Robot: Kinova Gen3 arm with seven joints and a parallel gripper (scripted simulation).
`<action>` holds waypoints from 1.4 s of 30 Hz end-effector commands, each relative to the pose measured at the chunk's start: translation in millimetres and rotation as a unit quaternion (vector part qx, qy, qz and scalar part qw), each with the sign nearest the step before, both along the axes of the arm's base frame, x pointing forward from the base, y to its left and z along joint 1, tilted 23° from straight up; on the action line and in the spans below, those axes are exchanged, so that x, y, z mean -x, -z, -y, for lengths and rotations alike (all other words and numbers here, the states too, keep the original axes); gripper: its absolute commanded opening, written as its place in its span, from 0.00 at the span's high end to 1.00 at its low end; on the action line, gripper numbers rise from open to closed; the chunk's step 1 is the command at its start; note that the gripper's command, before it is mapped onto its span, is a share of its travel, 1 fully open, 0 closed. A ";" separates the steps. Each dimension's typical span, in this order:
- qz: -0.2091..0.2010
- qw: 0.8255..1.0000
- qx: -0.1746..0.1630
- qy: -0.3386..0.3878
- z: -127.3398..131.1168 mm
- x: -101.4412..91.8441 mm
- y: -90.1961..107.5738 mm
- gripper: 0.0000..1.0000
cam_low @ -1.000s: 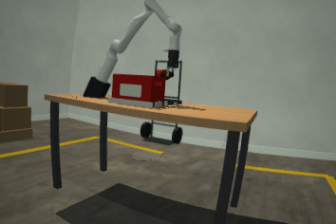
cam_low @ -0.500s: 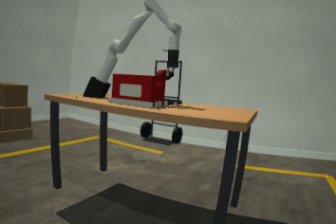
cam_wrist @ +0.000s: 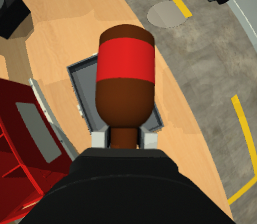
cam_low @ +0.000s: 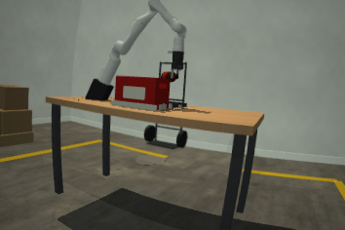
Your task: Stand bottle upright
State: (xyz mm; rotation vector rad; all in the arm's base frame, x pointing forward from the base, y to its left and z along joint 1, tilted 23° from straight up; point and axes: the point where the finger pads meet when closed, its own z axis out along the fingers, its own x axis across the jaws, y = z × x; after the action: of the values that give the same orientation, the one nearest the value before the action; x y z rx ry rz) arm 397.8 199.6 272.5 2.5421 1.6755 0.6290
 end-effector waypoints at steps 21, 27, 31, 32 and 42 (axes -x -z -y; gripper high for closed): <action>-0.003 1.000 -0.001 0.005 0.0 1.9 1.7 1.00; -0.004 1.000 -0.003 0.010 0.0 2.0 1.8 1.00; -0.006 1.000 -0.006 0.018 0.1 2.1 2.0 1.00; -0.007 1.000 -0.007 0.020 0.1 2.2 2.0 1.00; -0.011 0.999 -0.014 0.040 0.1 2.1 1.9 1.00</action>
State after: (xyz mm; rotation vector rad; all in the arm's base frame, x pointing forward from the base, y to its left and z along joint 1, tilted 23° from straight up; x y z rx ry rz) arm 397.8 199.0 272.4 2.6062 1.5976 0.6321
